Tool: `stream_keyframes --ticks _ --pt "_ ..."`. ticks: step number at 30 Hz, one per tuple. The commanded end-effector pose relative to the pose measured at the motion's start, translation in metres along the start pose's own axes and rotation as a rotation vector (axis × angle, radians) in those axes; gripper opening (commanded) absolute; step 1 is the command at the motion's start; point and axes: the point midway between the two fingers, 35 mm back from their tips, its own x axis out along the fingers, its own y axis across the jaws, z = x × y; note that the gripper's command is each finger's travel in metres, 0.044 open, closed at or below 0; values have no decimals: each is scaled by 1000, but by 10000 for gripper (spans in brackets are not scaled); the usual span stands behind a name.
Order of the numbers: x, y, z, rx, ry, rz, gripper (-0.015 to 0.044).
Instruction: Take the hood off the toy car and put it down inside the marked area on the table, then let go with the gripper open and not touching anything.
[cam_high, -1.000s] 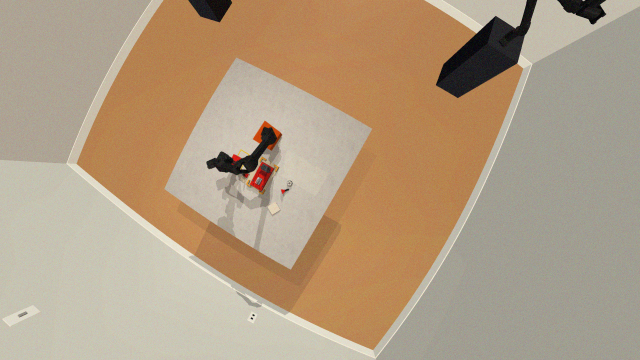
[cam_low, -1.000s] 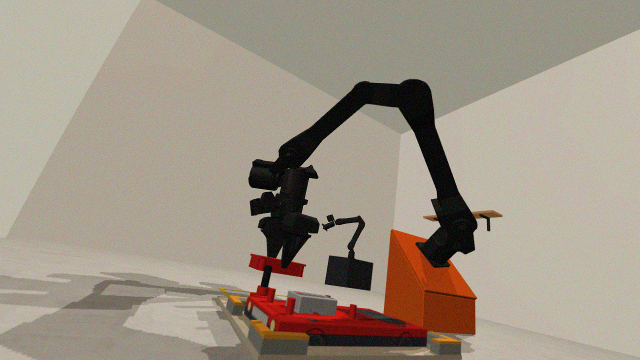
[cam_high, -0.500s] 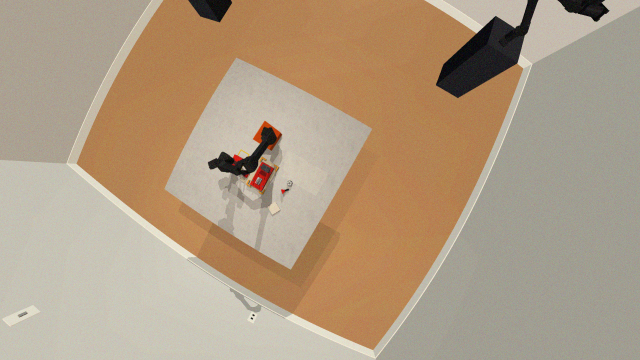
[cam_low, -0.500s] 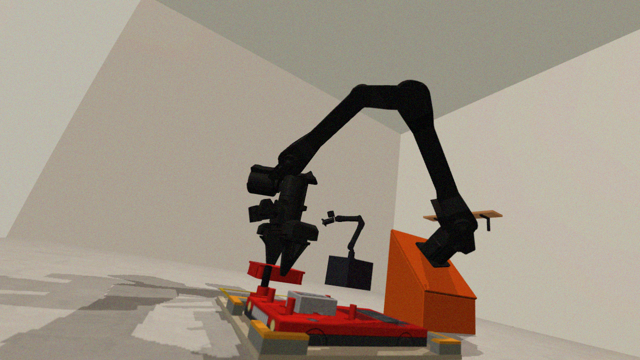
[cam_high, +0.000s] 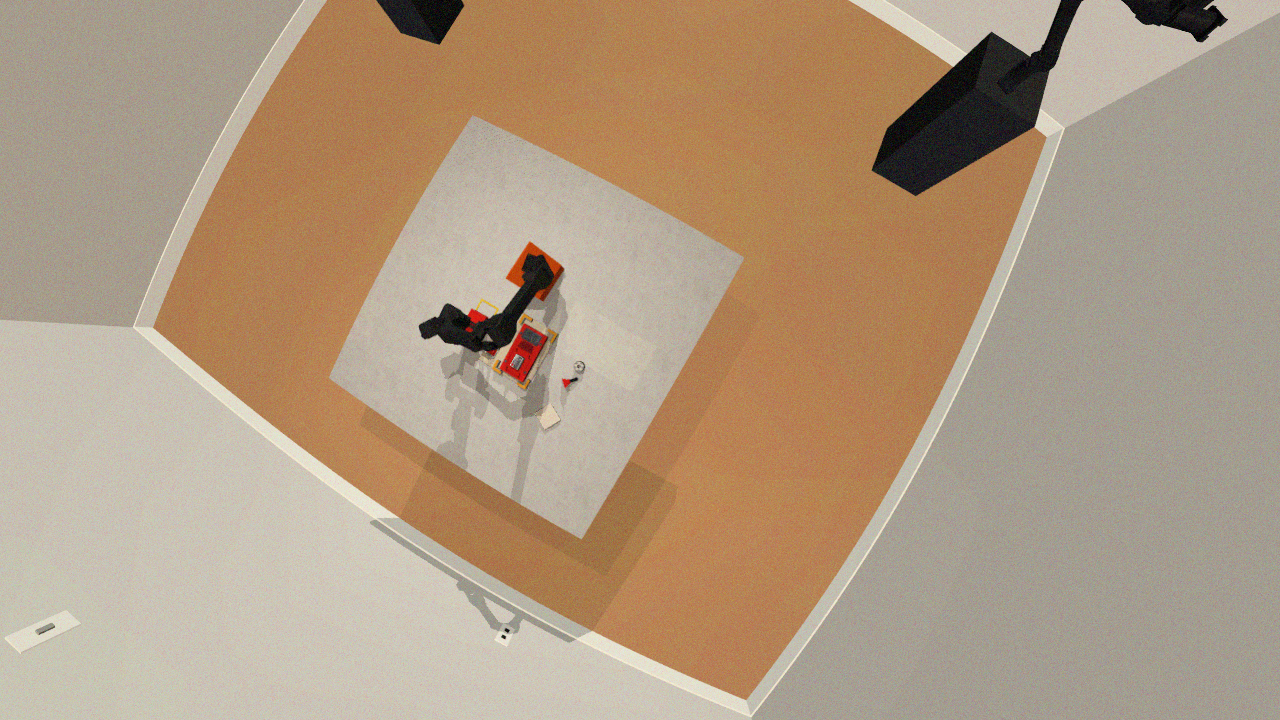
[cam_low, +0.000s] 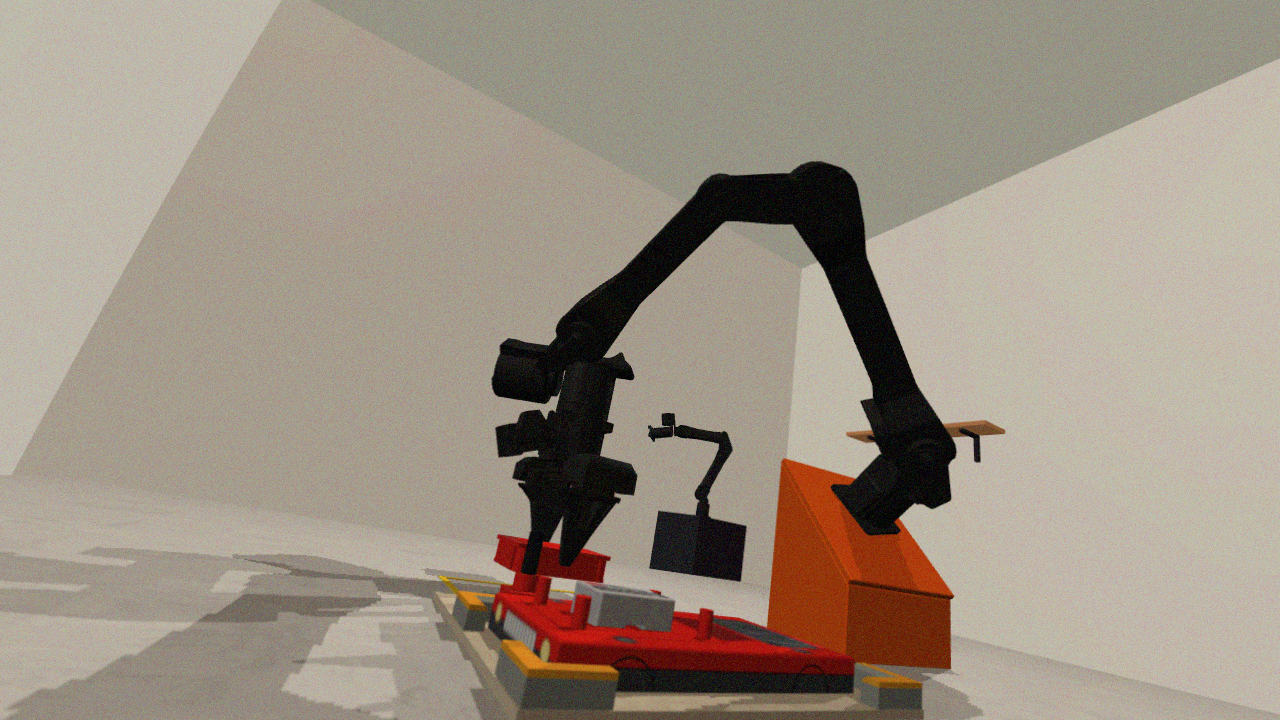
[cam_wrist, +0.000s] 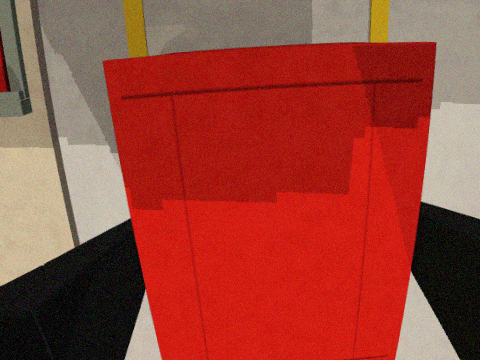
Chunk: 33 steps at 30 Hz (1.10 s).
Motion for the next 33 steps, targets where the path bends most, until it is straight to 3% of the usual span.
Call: stream_keyframes --ticks 1,33 --pt "2 0 -1 9 0 5 0" --pt "17 1 -1 9 0 6 0"
